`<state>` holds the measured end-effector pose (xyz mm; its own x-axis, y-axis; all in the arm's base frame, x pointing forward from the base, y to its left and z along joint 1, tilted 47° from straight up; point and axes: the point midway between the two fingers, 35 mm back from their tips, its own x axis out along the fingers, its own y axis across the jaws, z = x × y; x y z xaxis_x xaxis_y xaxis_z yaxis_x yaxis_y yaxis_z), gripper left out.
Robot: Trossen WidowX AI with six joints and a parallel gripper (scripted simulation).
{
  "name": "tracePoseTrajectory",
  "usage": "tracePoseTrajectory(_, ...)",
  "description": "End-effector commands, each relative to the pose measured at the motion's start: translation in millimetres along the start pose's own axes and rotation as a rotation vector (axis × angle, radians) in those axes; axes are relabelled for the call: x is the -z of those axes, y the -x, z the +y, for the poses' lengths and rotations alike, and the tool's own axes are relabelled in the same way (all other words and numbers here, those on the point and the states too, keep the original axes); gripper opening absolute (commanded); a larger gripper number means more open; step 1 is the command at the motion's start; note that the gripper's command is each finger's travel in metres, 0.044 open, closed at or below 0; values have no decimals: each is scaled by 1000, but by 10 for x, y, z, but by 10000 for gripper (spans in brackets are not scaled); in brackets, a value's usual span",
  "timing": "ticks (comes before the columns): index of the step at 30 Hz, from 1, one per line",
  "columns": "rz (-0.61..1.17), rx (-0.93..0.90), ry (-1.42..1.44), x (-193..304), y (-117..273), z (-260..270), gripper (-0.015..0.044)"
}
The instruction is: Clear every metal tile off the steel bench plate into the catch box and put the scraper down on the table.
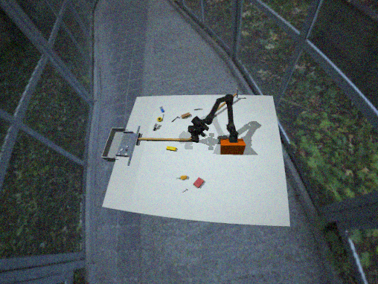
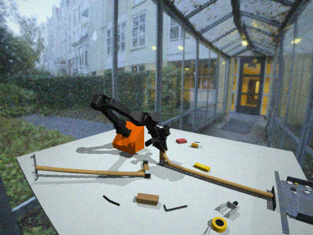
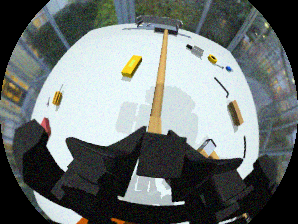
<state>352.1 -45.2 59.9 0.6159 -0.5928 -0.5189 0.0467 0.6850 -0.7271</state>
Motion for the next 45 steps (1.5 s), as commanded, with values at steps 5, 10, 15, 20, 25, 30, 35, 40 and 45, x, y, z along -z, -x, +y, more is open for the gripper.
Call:
tracePoseTrajectory(5, -1, 0, 0, 28, 16, 2, 79)
tracePoseTrajectory(10, -1, 0, 0, 28, 16, 2, 210)
tracePoseTrajectory(15, 0, 0, 0, 28, 20, 3, 341)
tracePoseTrajectory(20, 2, -3, -1, 20, 135, 11, 440)
tracePoseTrajectory(25, 3, -4, -1, 17, 267, 16, 440)
tracePoseTrajectory(30, 4, -4, 0, 22, 398, 15, 440)
tracePoseTrajectory(35, 3, -3, 1, 33, 529, 9, 440)
tracePoseTrajectory(40, 1, -1, 3, 44, 619, 0, 440)
tracePoseTrajectory(45, -49, 2, 14, -82, 725, 20, 440)
